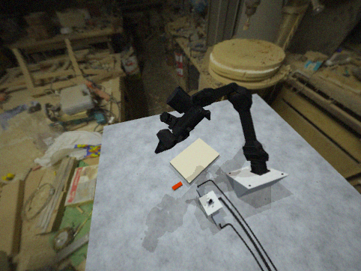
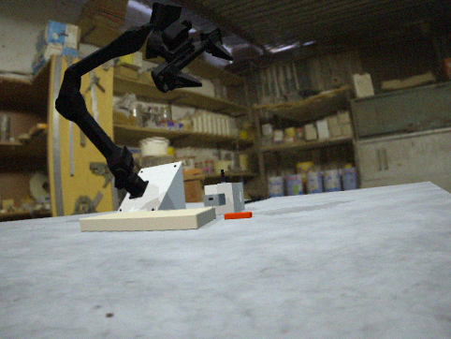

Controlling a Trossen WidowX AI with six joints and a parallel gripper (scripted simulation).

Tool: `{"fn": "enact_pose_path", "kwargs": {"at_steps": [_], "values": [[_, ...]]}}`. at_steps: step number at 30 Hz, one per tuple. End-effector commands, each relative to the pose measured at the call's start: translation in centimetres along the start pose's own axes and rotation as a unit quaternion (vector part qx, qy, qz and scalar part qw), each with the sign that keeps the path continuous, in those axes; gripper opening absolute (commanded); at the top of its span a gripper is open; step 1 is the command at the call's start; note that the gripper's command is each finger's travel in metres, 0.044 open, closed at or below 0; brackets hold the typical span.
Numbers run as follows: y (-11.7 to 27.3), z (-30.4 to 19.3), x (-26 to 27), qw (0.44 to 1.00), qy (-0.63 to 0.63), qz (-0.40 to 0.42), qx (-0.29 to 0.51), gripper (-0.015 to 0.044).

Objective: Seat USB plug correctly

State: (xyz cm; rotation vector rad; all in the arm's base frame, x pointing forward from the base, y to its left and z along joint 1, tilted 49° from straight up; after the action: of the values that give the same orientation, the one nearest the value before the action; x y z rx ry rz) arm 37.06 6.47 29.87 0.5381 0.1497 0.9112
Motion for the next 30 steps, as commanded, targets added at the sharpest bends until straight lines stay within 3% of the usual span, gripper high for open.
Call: {"fn": "enact_pose_path", "kwargs": {"at_steps": [1, 12, 22, 30], "values": [[-2.3, -6.2, 0.9, 0.994, -0.052, -0.055, 0.082, 0.044], [-4.3, -16.0, 0.0, 0.954, -0.145, -0.219, 0.148, 0.044], [-4.8, -23.4, -2.5, 0.886, -0.211, -0.404, 0.087, 0.044], [-4.8, -23.9, -2.5, 0.883, -0.213, -0.41, 0.082, 0.044]]}}
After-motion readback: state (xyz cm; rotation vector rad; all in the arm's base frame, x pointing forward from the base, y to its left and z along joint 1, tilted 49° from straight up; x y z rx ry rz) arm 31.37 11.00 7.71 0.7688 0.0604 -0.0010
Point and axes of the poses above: the point midway between the two fingers, 35 mm back from their tips, its own y axis back along the fingers, its own x axis across the jaws, z = x × y, the point moved 6 cm from there along y, back along the fingers, and after that the axes turned 6 degrees about -y, right-handed, at the moved point
